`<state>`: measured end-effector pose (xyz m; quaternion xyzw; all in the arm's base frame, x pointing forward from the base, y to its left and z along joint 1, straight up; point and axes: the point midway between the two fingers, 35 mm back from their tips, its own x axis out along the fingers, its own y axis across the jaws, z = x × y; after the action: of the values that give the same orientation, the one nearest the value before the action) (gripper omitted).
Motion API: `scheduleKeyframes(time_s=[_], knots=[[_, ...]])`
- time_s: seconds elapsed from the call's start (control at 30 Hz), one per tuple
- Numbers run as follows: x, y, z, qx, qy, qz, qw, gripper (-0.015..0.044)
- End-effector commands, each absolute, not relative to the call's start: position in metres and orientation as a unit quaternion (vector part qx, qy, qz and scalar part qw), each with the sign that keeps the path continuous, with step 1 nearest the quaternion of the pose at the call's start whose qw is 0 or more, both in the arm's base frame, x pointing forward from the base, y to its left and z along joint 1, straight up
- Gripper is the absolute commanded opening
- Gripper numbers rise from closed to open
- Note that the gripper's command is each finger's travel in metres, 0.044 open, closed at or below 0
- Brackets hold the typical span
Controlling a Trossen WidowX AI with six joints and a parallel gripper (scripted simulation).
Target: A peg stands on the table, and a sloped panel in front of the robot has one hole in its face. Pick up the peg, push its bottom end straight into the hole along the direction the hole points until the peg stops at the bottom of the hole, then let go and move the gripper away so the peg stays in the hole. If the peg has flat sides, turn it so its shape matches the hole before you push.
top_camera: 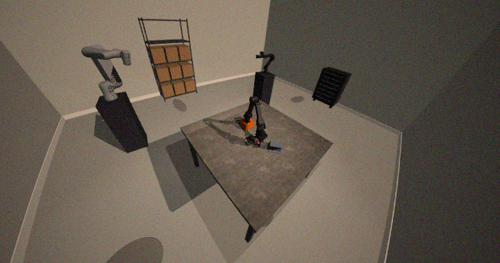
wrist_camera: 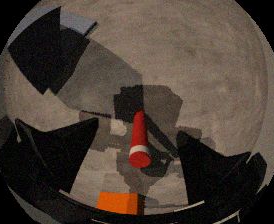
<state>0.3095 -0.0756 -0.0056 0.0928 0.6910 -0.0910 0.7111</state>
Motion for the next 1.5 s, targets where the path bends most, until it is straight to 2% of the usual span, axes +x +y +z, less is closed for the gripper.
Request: scheduleKeyframes(time_s=[0.0,0.33,0.63,1.17,1.47], knots=[[0.31,-0.076,-0.005,0.093,0.69,-0.091,0.712,0.0335],[0.31,-0.076,-0.005,0.093,0.69,-0.091,0.712,0.0072],[0.31,-0.076,-0.004,0.093,0.691,-0.091,0.712,0.0],[0.309,-0.075,0.069,0.093,0.692,-0.093,0.71,0.0],[0.311,-0.071,0.073,0.074,0.694,-0.087,0.711,0.0]])
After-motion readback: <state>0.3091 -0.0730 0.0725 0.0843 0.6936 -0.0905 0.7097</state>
